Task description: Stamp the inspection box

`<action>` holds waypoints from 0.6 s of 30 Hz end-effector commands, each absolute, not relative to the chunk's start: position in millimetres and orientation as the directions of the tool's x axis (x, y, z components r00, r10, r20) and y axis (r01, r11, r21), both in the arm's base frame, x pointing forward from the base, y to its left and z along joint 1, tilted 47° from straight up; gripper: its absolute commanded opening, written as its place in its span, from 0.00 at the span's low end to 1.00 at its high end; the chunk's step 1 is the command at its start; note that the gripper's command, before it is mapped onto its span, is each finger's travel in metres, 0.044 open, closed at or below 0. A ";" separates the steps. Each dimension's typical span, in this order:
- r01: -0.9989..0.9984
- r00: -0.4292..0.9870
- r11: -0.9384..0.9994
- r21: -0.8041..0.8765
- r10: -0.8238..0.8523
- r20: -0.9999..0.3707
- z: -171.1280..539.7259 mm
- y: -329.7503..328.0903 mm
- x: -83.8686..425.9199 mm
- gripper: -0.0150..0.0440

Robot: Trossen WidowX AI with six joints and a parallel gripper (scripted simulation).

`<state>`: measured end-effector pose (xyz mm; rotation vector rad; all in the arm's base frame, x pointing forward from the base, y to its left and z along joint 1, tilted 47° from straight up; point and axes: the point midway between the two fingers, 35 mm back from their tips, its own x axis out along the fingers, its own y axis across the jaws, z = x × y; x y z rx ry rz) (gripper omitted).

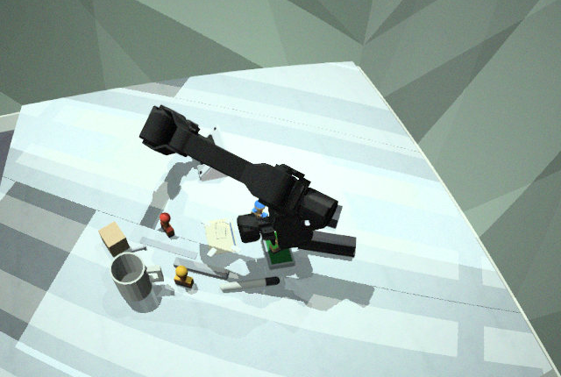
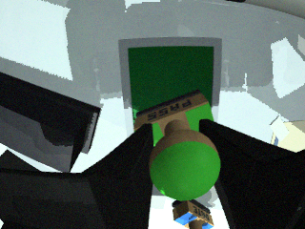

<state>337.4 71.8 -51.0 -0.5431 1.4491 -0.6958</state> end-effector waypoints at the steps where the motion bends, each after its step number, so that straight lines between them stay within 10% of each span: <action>1: 0.098 -0.007 0.693 -0.714 -0.717 -0.697 -51.9 70.4 337.7 0.25; 18: 0.099 -0.007 0.693 -0.714 -0.717 -0.697 -54.1 68.1 337.7 0.25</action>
